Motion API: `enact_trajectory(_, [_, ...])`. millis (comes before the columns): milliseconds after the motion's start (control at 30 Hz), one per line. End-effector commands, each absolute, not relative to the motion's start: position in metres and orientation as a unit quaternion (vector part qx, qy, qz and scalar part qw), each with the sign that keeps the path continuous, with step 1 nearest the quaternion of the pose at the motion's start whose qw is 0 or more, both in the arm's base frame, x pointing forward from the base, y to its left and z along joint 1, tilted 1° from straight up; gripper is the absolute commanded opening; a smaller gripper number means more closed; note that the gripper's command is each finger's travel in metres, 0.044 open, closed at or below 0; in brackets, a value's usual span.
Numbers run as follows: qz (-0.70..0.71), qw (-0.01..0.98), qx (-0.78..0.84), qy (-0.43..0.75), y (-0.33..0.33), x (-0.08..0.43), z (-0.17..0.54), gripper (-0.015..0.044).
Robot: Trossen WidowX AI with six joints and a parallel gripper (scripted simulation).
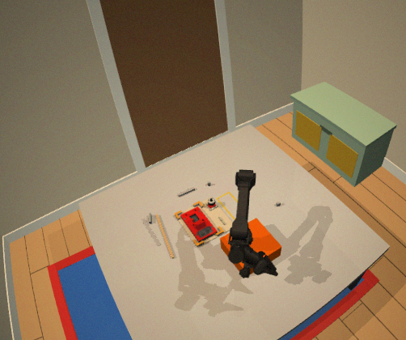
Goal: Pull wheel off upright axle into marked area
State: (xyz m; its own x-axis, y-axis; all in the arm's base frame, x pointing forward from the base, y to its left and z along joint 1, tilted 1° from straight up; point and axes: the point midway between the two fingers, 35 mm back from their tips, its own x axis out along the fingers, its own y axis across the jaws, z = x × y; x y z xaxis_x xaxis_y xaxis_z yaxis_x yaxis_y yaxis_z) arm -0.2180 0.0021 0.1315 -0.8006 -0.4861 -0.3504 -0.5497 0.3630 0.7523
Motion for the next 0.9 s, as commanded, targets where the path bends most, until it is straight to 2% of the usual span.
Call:
enact_trajectory(0, [0.469,0.037,-0.312,0.826,0.004,-0.218,0.132,0.0374])
enact_trajectory(100, [0.462,0.074,-0.277,0.839,0.028,-0.221,0.133,0.0300])
enact_trajectory(467, [0.403,0.244,-0.113,0.875,0.142,-0.199,0.135,0.0300])
enact_trajectory(867, [0.287,0.403,0.061,0.867,0.247,-0.112,0.130,0.0300])
